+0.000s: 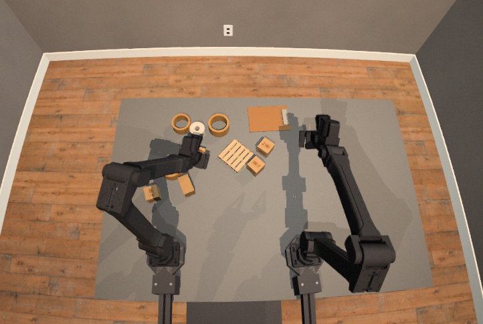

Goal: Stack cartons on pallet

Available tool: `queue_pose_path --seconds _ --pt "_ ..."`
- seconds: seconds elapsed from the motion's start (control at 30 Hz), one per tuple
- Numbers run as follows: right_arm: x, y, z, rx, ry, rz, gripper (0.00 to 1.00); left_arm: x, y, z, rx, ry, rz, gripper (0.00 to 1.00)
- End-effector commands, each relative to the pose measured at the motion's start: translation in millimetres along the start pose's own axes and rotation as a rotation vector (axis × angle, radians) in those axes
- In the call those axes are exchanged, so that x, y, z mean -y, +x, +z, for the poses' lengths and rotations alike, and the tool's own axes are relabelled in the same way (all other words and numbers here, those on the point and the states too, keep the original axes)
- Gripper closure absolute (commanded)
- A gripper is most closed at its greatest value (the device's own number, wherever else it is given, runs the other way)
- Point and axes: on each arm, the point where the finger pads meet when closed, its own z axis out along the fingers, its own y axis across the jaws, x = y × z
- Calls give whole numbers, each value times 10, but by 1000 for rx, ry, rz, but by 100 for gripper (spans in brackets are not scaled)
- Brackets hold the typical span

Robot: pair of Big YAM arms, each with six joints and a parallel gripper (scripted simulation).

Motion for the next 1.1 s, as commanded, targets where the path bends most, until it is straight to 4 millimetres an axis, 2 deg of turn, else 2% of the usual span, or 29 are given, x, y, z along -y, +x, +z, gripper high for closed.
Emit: queue_pose_path --seconds 0.0,0.43,0.47,0.53,0.57,0.6,0.7,1.07 --pt "66 -319 -95 55 13 -8 0 -103 -175 118 29 -12 -8 17" --pt "66 -319 -95 55 13 -8 0 -104 -174 157 29 -13 -9 17" --pt "66 -319 -95 55 13 -8 0 -104 -174 157 29 -13 -9 25" --pt "66 -319 -95 55 13 -8 0 -104 -174 157 29 -13 -9 25" --pt "66 -319 -95 55 13 -8 0 -104 -174 157 29 -13 -9 29" --pt "66 -319 -95 55 13 -8 0 -37 -115 100 27 -6 -7 29" --pt "66 -319 -95 55 13 -8 0 -37 -115 100 27 -6 -7 29" --pt "66 -319 -95 55 13 -8 0 -27 -97 90 27 -7 -13 45"
